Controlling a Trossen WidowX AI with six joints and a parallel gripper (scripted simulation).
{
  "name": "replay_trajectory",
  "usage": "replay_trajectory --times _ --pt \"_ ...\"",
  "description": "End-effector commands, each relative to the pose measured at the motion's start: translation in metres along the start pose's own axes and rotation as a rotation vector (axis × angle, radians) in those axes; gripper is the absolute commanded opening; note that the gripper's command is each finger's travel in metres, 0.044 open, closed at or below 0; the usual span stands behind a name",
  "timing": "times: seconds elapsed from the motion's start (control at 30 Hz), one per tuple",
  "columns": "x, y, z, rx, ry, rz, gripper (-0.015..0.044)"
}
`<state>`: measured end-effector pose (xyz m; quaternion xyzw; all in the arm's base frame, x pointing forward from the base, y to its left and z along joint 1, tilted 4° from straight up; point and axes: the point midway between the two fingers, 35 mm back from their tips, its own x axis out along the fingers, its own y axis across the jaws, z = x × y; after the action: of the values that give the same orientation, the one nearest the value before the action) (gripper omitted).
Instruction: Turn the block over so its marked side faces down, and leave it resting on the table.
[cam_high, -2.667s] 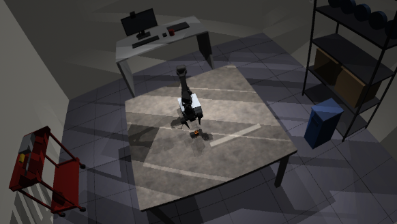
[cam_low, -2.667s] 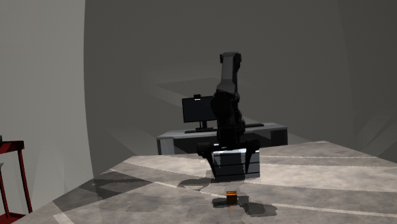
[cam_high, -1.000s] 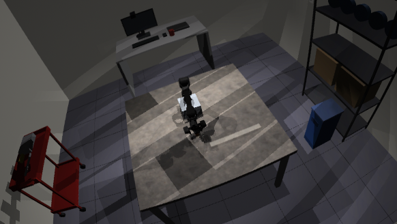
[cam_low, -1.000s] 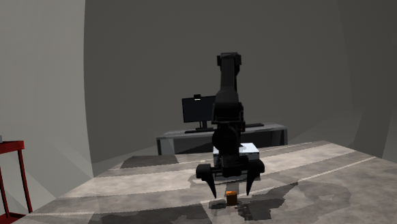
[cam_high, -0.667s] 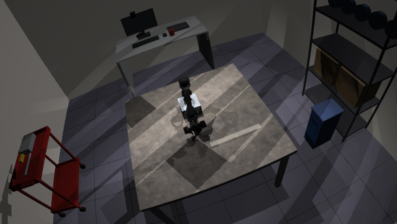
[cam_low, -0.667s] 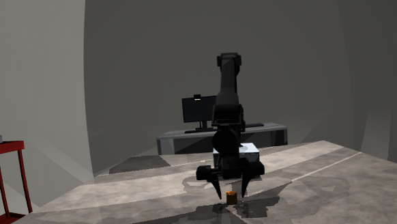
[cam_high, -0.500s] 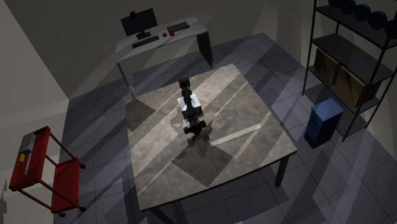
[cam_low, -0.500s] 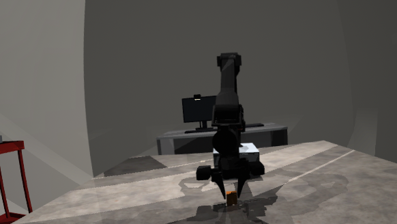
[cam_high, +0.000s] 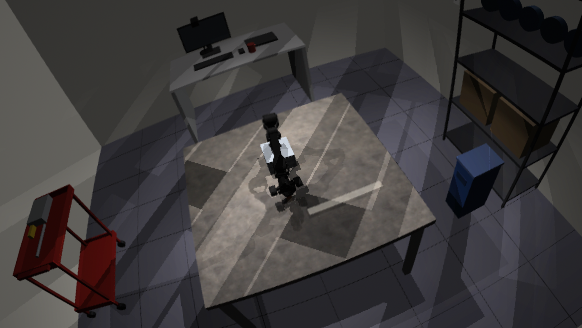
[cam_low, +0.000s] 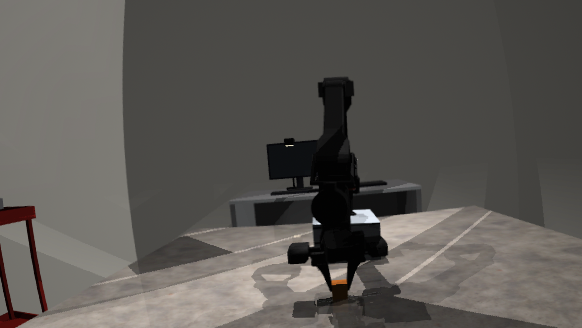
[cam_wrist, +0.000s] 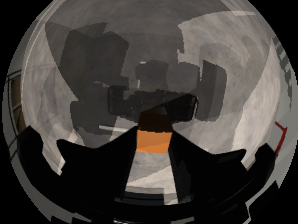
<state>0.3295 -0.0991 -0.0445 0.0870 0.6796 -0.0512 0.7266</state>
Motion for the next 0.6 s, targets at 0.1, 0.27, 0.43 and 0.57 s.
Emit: replay_trajectory --times 0.1,0.27,0.43,0.57 --pt "-0.021 -0.001 0.001 0.003 -0.001 -0.004 0.0000" --pt "-0.030 0.000 0.000 0.003 -0.001 -0.004 0.0000" --pt "-0.026 -0.001 0.002 0.005 -0.060 -0.003 0.0000" --pt "-0.021 -0.001 0.002 0.007 -0.127 -0.003 0.0000"
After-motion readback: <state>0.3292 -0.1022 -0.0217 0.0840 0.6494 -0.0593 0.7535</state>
